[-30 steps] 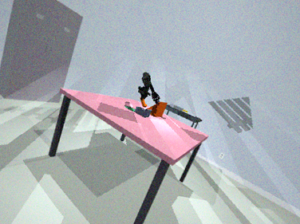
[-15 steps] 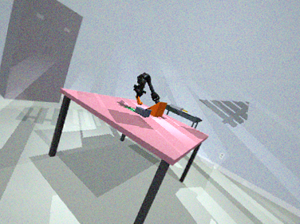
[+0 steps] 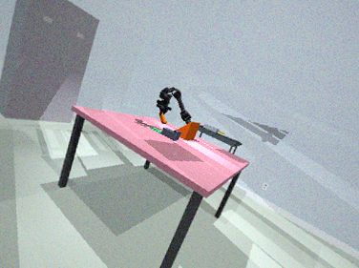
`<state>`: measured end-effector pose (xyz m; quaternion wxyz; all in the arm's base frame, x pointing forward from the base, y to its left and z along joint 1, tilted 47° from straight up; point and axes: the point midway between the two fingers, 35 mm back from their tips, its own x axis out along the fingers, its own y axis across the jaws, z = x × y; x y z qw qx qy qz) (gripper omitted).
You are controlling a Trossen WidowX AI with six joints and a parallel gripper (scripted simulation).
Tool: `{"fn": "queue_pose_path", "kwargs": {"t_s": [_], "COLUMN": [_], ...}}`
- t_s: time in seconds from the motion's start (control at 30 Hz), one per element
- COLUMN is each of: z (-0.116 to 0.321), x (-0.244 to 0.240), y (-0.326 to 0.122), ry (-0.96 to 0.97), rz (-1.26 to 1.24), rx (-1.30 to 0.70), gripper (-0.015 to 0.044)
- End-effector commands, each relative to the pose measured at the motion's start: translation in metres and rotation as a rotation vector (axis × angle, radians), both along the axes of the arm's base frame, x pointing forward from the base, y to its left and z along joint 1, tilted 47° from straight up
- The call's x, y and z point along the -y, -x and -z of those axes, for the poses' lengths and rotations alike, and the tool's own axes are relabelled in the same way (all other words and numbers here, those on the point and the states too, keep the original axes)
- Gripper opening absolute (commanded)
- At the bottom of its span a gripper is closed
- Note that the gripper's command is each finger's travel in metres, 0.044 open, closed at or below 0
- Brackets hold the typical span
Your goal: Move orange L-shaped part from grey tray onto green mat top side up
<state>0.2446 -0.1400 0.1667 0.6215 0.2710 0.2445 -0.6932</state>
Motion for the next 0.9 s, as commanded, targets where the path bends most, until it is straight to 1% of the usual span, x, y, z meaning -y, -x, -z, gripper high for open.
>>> {"fn": "queue_pose_path", "kwargs": {"t_s": [0.0,0.87], "z": [0.000,0.028], "x": [0.004,0.034], "y": [0.001,0.004], "ry": [0.003,0.005], "rz": [-0.001,-0.001], "rx": [-0.001,0.000], "gripper": [0.0000,0.0000]}}
